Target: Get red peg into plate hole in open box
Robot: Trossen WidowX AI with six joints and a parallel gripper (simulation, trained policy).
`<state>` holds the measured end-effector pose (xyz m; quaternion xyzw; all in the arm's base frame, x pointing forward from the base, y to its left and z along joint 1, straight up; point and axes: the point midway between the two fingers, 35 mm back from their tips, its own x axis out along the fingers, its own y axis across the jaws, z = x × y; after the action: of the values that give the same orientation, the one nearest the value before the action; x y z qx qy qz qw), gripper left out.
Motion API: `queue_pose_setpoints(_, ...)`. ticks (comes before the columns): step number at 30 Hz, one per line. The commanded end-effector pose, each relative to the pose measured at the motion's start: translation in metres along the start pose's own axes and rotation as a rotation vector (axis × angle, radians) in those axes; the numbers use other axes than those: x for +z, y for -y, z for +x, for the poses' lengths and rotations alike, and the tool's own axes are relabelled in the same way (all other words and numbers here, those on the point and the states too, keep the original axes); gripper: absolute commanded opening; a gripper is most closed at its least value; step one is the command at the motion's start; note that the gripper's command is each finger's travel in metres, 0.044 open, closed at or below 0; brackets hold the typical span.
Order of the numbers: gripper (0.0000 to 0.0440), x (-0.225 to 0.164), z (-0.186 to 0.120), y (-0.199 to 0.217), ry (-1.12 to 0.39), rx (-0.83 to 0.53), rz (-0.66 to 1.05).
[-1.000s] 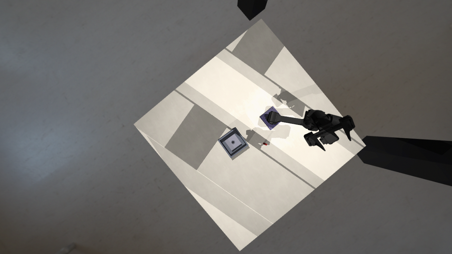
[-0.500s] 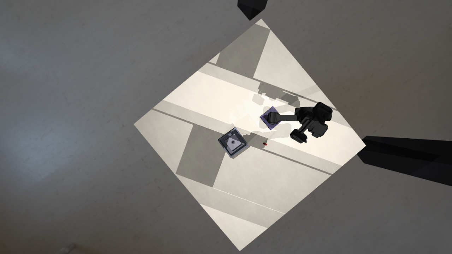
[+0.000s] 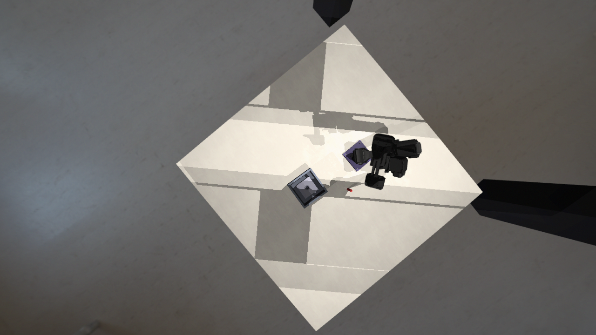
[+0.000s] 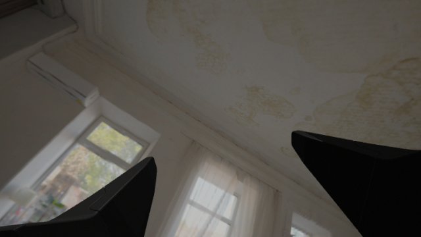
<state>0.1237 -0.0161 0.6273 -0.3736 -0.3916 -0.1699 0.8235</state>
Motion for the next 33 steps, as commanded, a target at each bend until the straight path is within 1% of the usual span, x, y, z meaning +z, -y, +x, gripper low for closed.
queue_pose_setpoints(1, 0.0440, -0.021, 0.002, -0.009, -0.061, 0.017, 0.093)
queue_pose_setpoints(9, 0.0440, -0.065, 0.001, -0.039, -0.217, 0.068, 0.314)
queue_pose_setpoints(18, 0.0440, -0.107, -0.008, -0.083, -0.407, 0.135, 0.548)
queue_pose_setpoints(26, 0.0440, -0.136, -0.024, -0.129, -0.593, 0.197, 0.738)
queue_pose_setpoints(33, 0.0440, -0.154, -0.045, -0.172, -0.772, 0.249, 0.888)
